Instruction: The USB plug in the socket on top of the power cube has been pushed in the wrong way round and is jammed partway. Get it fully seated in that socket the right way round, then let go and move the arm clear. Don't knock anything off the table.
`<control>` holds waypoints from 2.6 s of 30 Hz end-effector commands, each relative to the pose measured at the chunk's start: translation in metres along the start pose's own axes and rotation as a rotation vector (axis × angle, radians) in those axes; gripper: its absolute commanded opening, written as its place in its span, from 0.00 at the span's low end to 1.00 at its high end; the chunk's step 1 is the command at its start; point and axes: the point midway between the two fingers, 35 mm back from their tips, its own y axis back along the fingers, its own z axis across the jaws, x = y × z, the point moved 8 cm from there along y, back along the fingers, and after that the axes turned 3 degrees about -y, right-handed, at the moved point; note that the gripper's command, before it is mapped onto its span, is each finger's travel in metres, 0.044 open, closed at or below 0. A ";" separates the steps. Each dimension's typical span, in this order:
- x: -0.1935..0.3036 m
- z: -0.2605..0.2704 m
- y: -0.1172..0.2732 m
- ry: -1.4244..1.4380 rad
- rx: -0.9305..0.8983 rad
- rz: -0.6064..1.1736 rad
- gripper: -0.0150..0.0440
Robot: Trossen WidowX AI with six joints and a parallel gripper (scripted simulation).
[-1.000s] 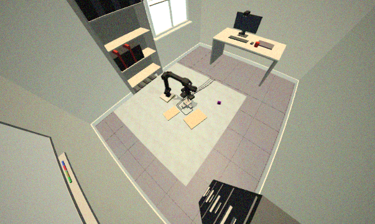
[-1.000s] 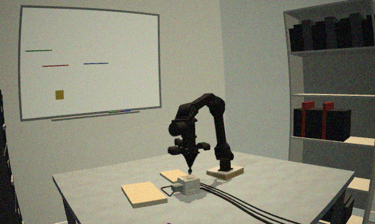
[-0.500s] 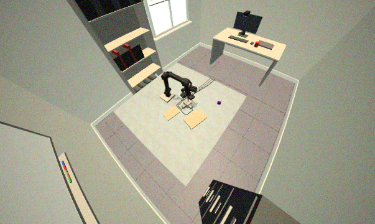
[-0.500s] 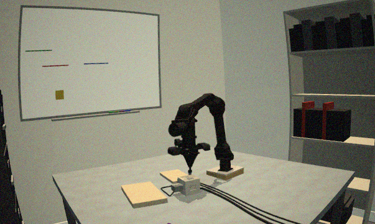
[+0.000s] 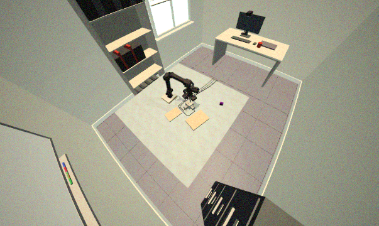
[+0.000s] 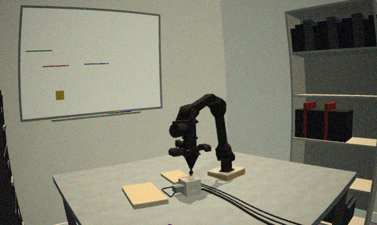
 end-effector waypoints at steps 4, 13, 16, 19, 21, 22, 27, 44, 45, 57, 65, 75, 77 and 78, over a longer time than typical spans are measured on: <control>0.000 0.000 -0.002 0.006 0.005 0.006 0.25; 0.000 0.000 -0.003 0.009 0.005 0.009 0.25; 0.000 0.000 -0.003 0.010 0.005 0.010 0.25; 0.000 0.000 -0.004 0.011 0.005 0.011 0.25; 0.000 0.000 -0.004 0.012 0.006 0.011 0.25; 0.000 0.000 -0.004 0.012 0.006 0.012 0.25; 0.000 0.000 -0.005 0.014 0.006 0.013 0.25; 0.001 0.001 -0.007 0.020 0.006 0.018 0.25; 0.001 0.001 -0.007 0.021 0.006 0.019 0.25; 0.001 0.001 -0.008 0.025 0.007 0.023 0.25; 0.001 0.001 -0.009 0.028 0.007 0.025 0.25; 0.001 0.001 -0.010 0.028 0.007 0.025 0.25; 0.001 0.001 -0.011 0.028 0.007 0.025 0.25; 0.001 0.001 -0.011 0.028 0.007 0.025 0.25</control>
